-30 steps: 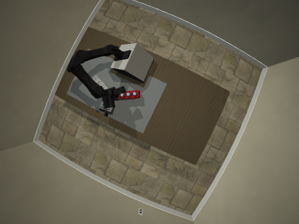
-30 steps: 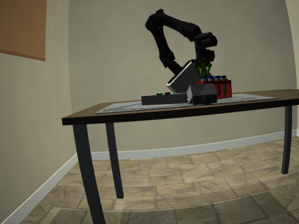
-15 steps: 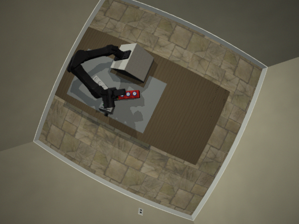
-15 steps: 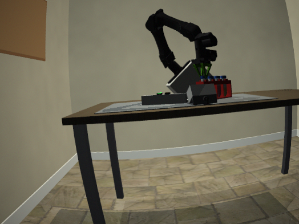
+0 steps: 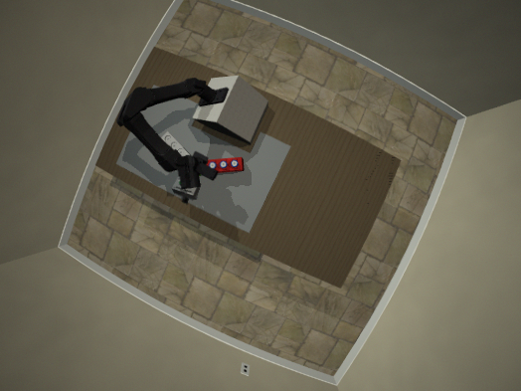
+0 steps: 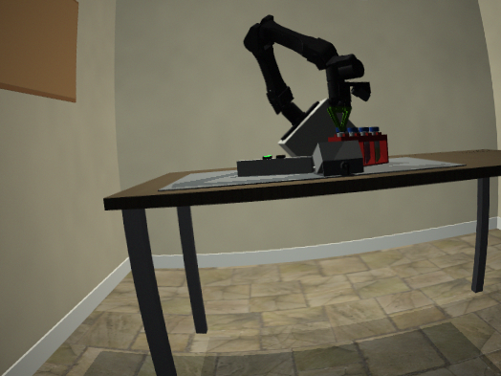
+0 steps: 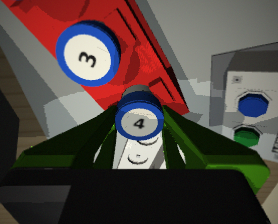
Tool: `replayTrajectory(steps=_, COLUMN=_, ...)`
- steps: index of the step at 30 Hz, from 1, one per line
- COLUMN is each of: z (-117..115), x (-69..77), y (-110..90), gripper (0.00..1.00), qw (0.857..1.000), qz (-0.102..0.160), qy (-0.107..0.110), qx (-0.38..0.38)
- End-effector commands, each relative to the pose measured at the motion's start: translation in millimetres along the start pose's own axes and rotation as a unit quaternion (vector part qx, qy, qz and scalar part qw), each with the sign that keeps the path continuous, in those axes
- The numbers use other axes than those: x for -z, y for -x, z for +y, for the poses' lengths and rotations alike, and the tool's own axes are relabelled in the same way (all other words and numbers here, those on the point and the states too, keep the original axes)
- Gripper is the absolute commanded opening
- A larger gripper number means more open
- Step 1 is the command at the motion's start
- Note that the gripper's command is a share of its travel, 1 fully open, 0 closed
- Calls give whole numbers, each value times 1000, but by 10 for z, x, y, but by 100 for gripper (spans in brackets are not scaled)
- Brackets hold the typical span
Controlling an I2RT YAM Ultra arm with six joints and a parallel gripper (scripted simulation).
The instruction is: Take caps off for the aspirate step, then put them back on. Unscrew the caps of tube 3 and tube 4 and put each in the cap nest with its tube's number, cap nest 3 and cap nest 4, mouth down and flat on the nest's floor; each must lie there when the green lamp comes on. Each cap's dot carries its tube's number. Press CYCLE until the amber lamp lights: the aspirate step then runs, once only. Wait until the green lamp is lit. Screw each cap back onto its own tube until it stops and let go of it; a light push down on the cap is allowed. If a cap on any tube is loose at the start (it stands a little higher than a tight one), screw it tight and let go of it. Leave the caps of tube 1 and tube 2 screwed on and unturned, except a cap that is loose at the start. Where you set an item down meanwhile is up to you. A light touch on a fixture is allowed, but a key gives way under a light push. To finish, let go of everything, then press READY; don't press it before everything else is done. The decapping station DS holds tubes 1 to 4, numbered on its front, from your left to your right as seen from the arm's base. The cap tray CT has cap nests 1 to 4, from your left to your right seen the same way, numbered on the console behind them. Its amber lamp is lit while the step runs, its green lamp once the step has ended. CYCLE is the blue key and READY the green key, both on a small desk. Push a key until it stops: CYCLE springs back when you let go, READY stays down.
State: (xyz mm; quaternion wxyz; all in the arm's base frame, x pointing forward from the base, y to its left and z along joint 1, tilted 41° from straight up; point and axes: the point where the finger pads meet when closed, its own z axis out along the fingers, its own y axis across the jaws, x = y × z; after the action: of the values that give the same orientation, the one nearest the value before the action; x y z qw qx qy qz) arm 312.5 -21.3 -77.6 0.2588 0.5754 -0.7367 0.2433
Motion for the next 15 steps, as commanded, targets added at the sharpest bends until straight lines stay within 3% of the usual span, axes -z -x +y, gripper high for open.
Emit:
replayTrajectory(steps=1, z=-20, x=32, y=15, gripper=0, qw=993, qz=-4, qy=-5, qx=-117)
replayTrajectory(steps=6, z=-20, x=30, y=15, gripper=0, qw=971, qz=-5, qy=-4, qx=-240)
replayTrajectory(steps=11, z=-20, x=29, y=15, gripper=0, qw=933, qz=-5, qy=-4, qx=-359)
replayTrajectory(steps=13, z=-20, x=29, y=15, gripper=0, qw=933, qz=-5, qy=-4, qx=-359)
replayTrajectory(steps=15, z=-20, x=28, y=15, gripper=0, qw=914, qz=-5, qy=-3, qx=-405)
